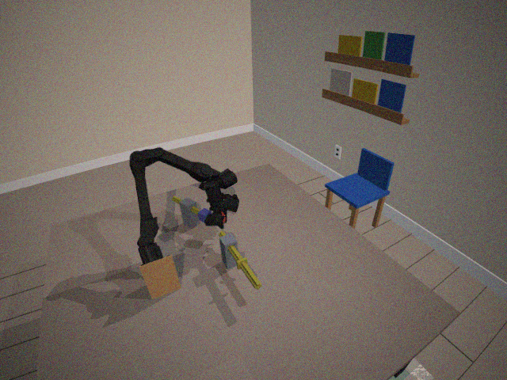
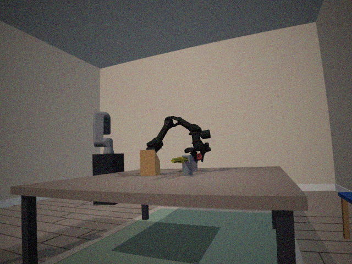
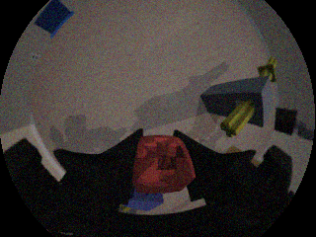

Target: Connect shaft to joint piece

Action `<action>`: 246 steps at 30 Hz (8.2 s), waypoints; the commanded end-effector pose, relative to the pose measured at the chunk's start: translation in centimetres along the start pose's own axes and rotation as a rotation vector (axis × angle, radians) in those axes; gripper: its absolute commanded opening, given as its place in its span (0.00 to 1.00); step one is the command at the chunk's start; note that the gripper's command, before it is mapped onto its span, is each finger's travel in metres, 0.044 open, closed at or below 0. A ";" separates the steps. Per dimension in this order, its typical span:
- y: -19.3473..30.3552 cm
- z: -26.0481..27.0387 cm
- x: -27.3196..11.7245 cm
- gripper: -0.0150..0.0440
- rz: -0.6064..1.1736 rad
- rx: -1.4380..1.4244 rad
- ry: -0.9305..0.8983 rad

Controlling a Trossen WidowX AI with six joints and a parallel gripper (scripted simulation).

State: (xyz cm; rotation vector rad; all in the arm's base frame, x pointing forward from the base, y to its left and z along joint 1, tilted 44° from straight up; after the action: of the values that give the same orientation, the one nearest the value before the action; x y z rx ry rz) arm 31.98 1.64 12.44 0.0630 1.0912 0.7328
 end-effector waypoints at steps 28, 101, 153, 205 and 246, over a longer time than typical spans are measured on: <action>-0.5 -1.9 0.6 0.25 0.113 0.457 0.069; -0.2 -4.0 1.1 0.99 0.227 0.867 0.079; -1.3 -2.7 -7.6 1.00 0.062 0.209 0.132; -6.2 -6.3 -12.2 1.00 0.297 -0.038 -0.051; -10.3 -11.5 -7.5 1.00 0.540 0.844 -0.041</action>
State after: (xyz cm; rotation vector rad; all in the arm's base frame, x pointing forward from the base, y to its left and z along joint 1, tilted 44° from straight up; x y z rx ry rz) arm 25.89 -13.81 8.89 1.1259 1.3032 0.6826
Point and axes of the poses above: the point midway between the two fingers, 35 mm back from their tips, its own x axis out along the fingers, its own z axis across the jaws, y = z × x, the point moved 6 cm from there along -x, back along the fingers, and after that the axes turned 9 degrees about x, right-handed, at the moved point
